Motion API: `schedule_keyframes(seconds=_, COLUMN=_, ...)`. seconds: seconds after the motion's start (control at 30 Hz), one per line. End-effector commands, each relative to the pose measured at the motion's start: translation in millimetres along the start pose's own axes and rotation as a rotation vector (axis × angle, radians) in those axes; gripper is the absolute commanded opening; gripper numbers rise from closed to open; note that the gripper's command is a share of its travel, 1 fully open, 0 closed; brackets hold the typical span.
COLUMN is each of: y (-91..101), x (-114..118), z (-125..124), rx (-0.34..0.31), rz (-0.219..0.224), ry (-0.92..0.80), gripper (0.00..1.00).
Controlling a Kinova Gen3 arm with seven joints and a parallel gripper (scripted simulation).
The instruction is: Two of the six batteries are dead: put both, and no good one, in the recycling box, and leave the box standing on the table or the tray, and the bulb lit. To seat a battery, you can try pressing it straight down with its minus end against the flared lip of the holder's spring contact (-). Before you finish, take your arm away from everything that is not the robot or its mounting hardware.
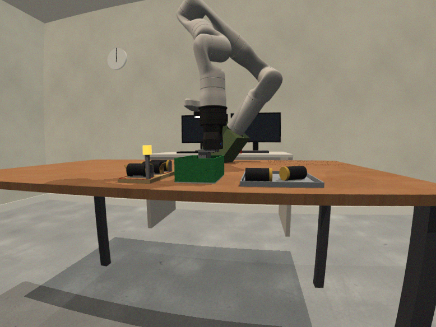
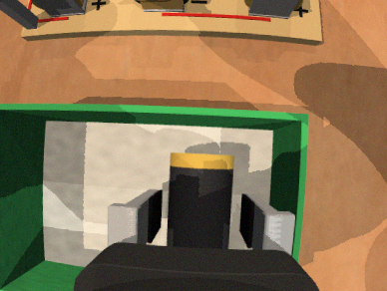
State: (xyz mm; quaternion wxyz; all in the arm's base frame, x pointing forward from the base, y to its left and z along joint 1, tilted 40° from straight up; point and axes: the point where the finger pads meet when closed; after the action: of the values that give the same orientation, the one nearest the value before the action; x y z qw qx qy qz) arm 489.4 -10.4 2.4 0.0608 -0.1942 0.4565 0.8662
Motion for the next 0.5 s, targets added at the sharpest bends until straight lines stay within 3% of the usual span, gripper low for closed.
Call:
schedule_keyframes(seconds=0.0, y=7.4, x=-1.1, z=-1.9, rx=0.004, rz=-0.004, ry=-0.001, gripper=0.9)
schedule_keyframes(seconds=0.47, y=60.8, x=-0.9, z=-1.7, rx=0.004, rz=-0.004, ry=-0.001, gripper=0.9)
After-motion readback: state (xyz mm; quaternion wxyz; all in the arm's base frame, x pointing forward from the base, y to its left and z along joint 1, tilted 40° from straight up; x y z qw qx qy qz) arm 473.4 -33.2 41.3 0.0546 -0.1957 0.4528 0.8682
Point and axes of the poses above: the point where the finger pads meet when closed, its own y axis back along the fingers, its own x axis across the jaws, z = x × y, and after that the axes turned 13 degrees about y, right-handed
